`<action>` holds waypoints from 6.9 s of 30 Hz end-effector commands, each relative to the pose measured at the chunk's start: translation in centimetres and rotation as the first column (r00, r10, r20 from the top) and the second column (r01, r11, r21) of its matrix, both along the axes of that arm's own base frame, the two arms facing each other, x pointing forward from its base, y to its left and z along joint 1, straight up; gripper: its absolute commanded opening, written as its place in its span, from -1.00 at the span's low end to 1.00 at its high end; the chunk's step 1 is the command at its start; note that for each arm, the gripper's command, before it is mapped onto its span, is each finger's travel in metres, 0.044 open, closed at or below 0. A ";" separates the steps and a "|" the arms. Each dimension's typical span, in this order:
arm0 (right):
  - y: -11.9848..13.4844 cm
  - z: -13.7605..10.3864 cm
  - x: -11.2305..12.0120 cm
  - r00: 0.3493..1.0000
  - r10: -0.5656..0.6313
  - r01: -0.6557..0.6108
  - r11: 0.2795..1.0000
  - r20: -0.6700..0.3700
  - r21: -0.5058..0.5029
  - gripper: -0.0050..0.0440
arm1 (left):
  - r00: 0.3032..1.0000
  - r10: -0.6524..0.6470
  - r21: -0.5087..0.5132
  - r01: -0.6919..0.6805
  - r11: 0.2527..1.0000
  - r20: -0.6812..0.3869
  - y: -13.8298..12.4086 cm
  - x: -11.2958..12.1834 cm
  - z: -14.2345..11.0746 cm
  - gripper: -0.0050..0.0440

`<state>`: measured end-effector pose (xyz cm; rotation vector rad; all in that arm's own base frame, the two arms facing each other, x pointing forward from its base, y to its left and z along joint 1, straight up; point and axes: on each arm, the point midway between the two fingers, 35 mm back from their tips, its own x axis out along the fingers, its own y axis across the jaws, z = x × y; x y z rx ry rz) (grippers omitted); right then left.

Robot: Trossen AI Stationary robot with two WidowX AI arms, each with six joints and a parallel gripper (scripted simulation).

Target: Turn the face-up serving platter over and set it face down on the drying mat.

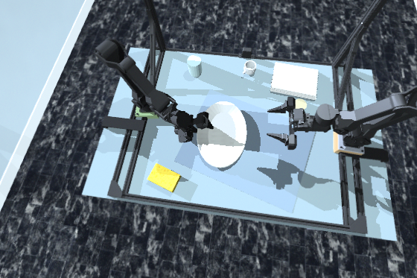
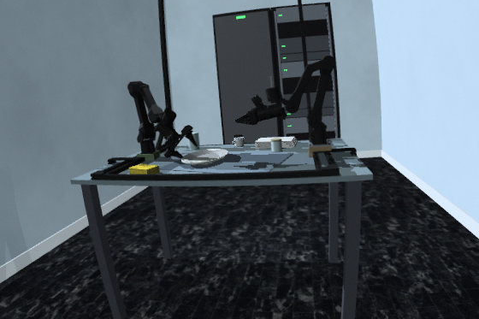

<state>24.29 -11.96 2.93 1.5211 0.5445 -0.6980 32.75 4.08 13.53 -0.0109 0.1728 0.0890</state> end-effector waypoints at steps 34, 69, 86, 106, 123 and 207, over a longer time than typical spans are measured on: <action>-0.2 7.5 2.8 0.998 -0.003 0.003 1.000 0.058 -0.007 1.00 | 1.000 -0.003 0.003 0.003 1.000 -0.002 0.0 0.0 -0.1 1.00; -0.9 15.9 9.2 0.989 -0.002 0.004 1.000 0.151 -0.017 1.00 | 1.000 -0.003 0.003 0.003 1.000 -0.002 0.0 0.0 -0.1 1.00; -1.4 18.2 13.7 0.977 -0.001 0.006 1.000 0.214 -0.024 1.00 | 1.000 -0.003 0.003 0.003 1.000 -0.002 0.0 0.0 -0.1 1.00; -2.0 19.3 19.0 0.967 0.000 0.007 1.000 0.256 -0.028 1.00 | 1.000 -0.003 0.003 0.003 1.000 -0.002 0.0 0.0 -0.1 1.00; -2.3 19.2 21.6 0.967 0.000 0.007 1.000 0.256 -0.028 1.00 | 1.000 -0.003 0.003 0.003 1.000 -0.002 0.0 0.0 -0.1 1.00; 0.3 4.3 -2.5 1.000 -0.003 0.003 1.000 0.006 -0.001 1.00 | 0.941 -0.008 -0.027 -0.001 1.000 -0.338 -0.6 -6.9 -4.2 1.00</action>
